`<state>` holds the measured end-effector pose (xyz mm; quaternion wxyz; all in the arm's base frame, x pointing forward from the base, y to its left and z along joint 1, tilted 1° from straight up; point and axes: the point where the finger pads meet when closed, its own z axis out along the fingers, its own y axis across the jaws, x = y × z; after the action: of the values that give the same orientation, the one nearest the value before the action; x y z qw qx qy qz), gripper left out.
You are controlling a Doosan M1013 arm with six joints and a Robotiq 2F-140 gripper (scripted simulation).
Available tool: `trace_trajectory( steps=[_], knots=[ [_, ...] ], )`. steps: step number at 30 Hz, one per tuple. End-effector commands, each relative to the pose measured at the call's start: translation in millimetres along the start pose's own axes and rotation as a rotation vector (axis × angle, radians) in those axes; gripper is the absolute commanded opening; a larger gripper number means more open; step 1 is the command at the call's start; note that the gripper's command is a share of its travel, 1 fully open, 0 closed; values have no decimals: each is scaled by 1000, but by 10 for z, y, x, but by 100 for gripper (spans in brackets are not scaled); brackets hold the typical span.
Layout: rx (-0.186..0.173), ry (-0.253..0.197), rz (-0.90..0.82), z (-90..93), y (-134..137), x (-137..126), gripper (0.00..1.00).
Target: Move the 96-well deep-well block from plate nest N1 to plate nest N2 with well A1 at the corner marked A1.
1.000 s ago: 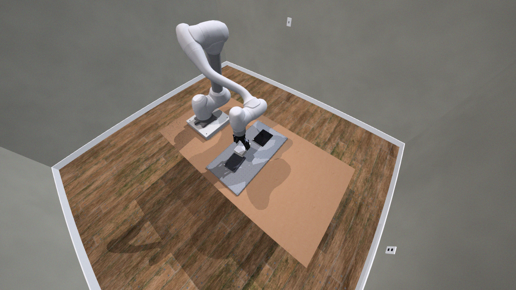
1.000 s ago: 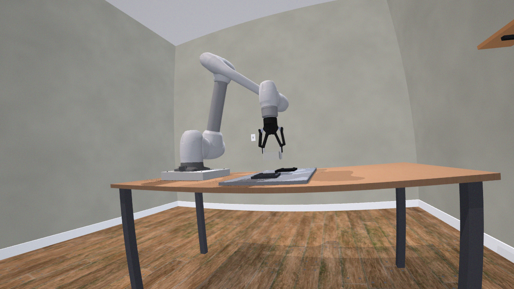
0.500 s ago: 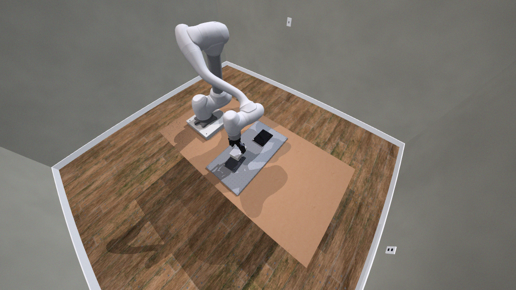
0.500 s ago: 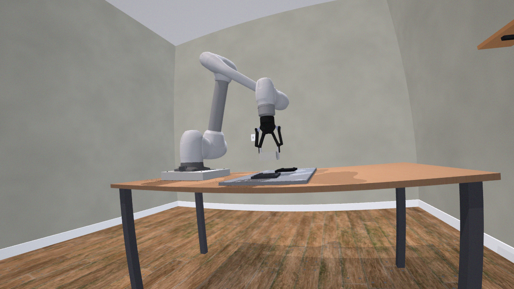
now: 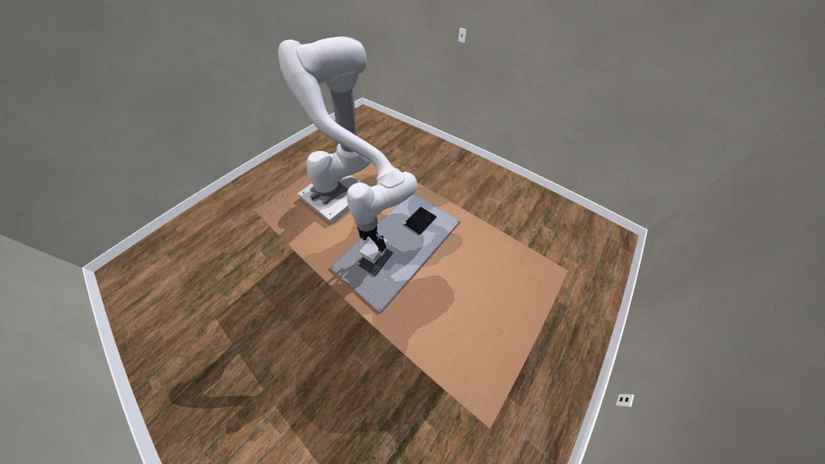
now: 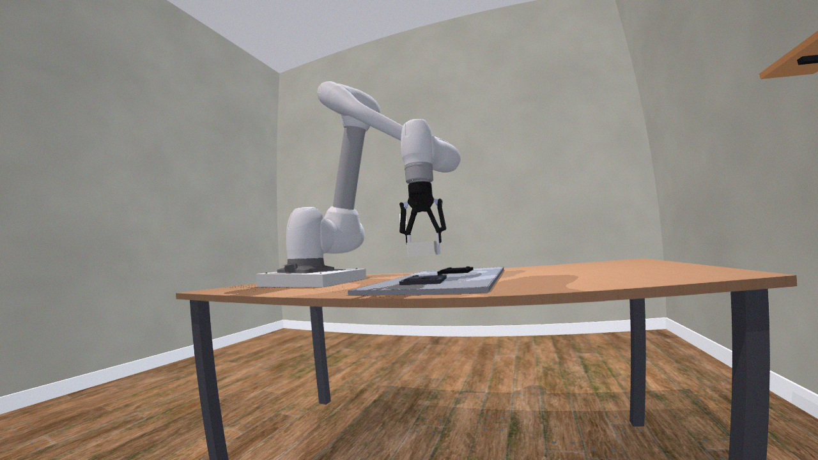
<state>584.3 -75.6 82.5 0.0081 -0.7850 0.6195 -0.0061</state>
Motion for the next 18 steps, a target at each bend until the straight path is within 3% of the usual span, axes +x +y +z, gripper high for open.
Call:
trace_trajectory(
  steps=[1,18],
  knots=[
    [0,0,0,-1,15,79,0],
    [0,0,0,-1,26,136,0]
  ],
)
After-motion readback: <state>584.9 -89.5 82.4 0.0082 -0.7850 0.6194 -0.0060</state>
